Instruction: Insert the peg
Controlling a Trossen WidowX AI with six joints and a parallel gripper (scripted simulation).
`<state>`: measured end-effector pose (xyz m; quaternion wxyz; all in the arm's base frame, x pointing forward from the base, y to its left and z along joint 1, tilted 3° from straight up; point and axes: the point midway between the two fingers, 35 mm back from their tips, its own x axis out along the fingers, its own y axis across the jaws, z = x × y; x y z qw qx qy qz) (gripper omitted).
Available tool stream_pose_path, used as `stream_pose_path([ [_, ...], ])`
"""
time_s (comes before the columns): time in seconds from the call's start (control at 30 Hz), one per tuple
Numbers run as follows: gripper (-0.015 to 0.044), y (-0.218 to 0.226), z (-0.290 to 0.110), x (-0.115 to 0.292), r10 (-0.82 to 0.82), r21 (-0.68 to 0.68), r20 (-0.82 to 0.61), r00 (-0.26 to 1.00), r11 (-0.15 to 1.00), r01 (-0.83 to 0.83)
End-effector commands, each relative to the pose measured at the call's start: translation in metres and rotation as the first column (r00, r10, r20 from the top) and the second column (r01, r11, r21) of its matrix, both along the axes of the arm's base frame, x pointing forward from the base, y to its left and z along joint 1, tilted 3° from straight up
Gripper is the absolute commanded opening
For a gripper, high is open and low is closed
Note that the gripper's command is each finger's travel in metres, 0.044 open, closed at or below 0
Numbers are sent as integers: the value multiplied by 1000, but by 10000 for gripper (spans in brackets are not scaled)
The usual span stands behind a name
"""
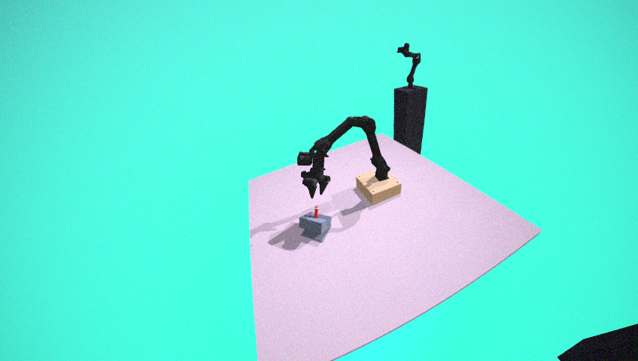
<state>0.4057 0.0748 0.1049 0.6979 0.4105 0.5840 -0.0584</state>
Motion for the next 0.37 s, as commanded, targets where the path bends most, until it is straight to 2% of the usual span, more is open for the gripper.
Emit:
stream_pose_path([
  [0.0,440,-3,10,-3,4,2,7,1000,1000,-4],
  [0.33,440,-5,12,-4,4,2,7,1000,1000,-4],
])
